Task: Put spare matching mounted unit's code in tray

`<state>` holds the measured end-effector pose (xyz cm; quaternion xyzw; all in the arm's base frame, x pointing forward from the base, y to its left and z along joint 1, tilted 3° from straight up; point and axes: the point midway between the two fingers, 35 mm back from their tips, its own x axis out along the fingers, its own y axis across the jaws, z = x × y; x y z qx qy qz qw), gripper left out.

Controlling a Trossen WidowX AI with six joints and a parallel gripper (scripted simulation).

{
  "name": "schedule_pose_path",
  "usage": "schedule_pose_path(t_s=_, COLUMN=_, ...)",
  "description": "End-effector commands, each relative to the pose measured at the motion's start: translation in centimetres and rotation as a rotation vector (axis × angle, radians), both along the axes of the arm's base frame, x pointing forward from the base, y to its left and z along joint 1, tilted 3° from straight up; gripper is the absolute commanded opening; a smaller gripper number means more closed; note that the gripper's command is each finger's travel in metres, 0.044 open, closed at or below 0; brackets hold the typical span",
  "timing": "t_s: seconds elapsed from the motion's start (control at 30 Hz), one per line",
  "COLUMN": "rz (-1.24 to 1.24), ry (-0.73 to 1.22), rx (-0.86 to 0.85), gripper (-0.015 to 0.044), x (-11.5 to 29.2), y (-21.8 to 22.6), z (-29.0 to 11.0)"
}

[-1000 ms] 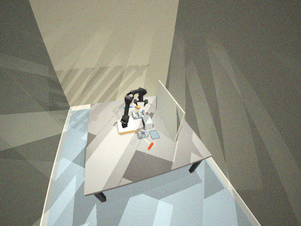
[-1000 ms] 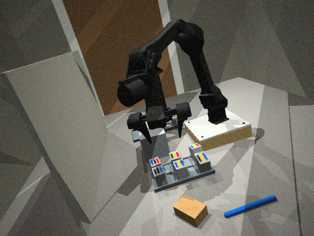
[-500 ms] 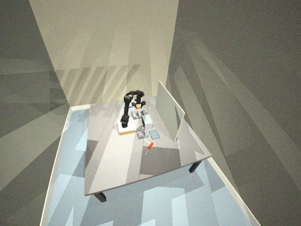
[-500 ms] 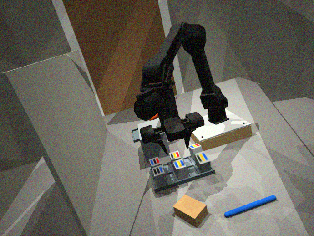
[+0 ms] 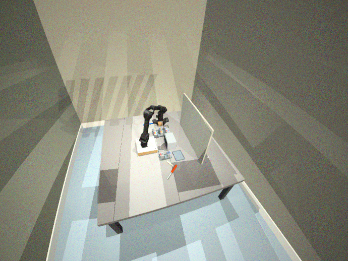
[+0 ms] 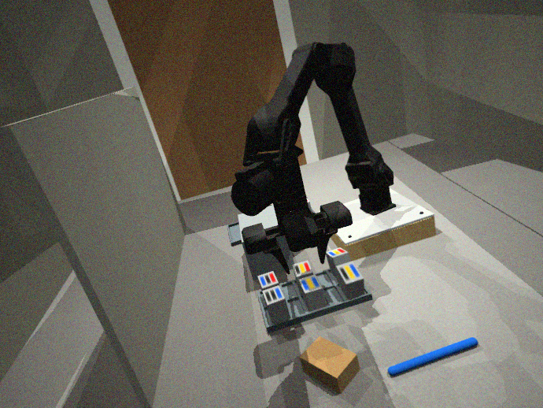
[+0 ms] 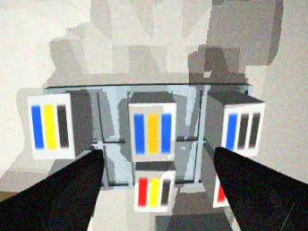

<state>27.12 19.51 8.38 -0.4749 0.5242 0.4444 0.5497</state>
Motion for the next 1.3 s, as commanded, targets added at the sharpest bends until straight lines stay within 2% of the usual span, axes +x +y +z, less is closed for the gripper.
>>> schedule_pose_path(t_s=0.0, rz=0.005, ry=0.008, rx=-0.012, gripper=0.0300, x=0.0, y=-0.1, z=-1.0)
schedule_pose_path(t_s=1.27, rz=0.005, ry=0.008, rx=-0.012, gripper=0.0300, x=0.1, y=-0.4, z=-7.2)
